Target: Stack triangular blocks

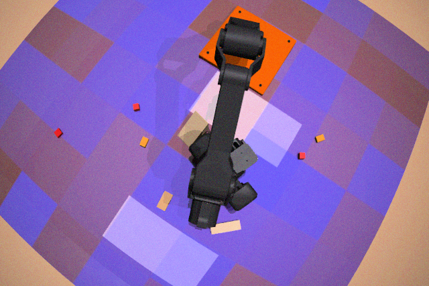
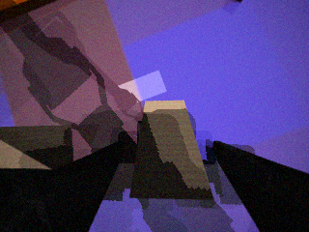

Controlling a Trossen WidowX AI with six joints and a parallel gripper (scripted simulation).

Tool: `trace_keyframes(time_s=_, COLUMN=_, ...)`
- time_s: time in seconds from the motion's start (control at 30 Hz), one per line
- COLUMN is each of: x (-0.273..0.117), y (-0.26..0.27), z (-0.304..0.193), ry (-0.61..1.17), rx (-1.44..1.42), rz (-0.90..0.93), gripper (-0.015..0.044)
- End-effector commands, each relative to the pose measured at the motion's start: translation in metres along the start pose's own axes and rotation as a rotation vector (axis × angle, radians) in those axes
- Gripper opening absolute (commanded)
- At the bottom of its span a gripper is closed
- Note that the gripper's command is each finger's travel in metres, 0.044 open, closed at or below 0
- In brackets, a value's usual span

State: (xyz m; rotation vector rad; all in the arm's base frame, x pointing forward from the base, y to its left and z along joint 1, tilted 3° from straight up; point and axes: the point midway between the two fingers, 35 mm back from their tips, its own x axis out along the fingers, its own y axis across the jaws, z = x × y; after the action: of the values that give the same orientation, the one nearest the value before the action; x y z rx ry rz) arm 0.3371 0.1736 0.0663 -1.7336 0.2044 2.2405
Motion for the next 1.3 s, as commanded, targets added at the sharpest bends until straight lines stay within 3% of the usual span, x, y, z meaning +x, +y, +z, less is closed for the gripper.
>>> trace_keyframes(time_s=0.0, x=0.0090, y=0.0009, z=0.0015, ry=-0.015, rx=-0.004, rz=0.001, gripper=0.0440)
trace_keyframes(time_s=0.1, x=0.0114, y=0.0012, z=0.0018, ry=-0.017, rx=-0.004, rz=0.002, gripper=0.0440)
trace_keyframes(time_s=0.4, x=0.0114, y=0.0012, z=0.0018, ry=-0.017, rx=-0.004, rz=0.002, gripper=0.0204)
trace_keyframes(time_s=0.63, x=0.0114, y=0.0012, z=0.0018, ry=-0.017, rx=-0.004, rz=0.002, gripper=0.0157)
trace_keyframes(time_s=0.83, x=0.0078, y=0.0016, z=0.0025, ry=-0.014, rx=-0.001, rz=0.004, gripper=0.0000)
trace_keyframes(time_s=1.07, x=0.0081, y=0.0016, z=0.0032, ry=0.000, rx=0.000, rz=0.005, gripper=0.0000)
trace_keyframes(time_s=1.27, x=0.0049, y=0.0015, z=0.0115, ry=0.138, rx=-0.001, rz=0.007, gripper=0.0000)
